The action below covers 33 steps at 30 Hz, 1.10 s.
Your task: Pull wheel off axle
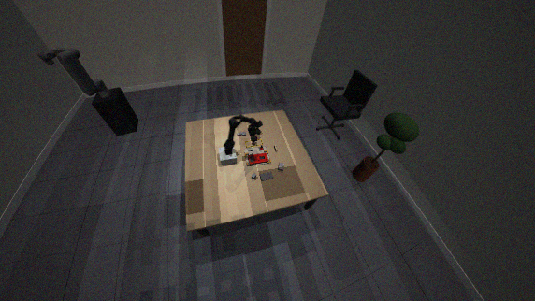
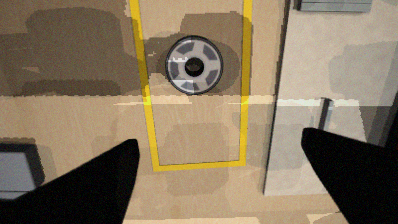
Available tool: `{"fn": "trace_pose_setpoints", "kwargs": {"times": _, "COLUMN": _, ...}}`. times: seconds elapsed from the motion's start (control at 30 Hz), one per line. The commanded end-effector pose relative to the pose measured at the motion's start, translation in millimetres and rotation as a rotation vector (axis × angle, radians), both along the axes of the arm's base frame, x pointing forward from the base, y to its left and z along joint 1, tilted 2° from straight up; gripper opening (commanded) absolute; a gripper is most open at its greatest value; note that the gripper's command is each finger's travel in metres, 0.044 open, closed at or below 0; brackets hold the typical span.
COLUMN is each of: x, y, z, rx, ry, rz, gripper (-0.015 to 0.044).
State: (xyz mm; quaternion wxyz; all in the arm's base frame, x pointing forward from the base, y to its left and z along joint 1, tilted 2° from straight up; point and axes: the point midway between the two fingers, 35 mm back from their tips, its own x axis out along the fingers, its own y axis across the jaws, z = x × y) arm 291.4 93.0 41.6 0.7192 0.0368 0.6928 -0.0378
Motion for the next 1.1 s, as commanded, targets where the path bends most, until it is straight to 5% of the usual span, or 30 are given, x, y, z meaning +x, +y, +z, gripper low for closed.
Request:
{"fn": "trace_pose_setpoints", "kwargs": {"times": 0.0, "x": -30, "y": -9, "z": 23, "rx": 0.004, "ry": -0.016, "rz": -0.005, "gripper": 0.044}}
{"fn": "trace_pose_setpoints", "kwargs": {"times": 0.17, "x": -62, "y": -19, "z": 35, "rx": 0.001, "ry": -0.013, "rz": -0.007, "gripper": 0.044}}
{"fn": "trace_pose_setpoints", "kwargs": {"times": 1.07, "x": -62, "y": -19, "z": 35, "rx": 0.001, "ry": -0.013, "rz": -0.007, "gripper": 0.044}}
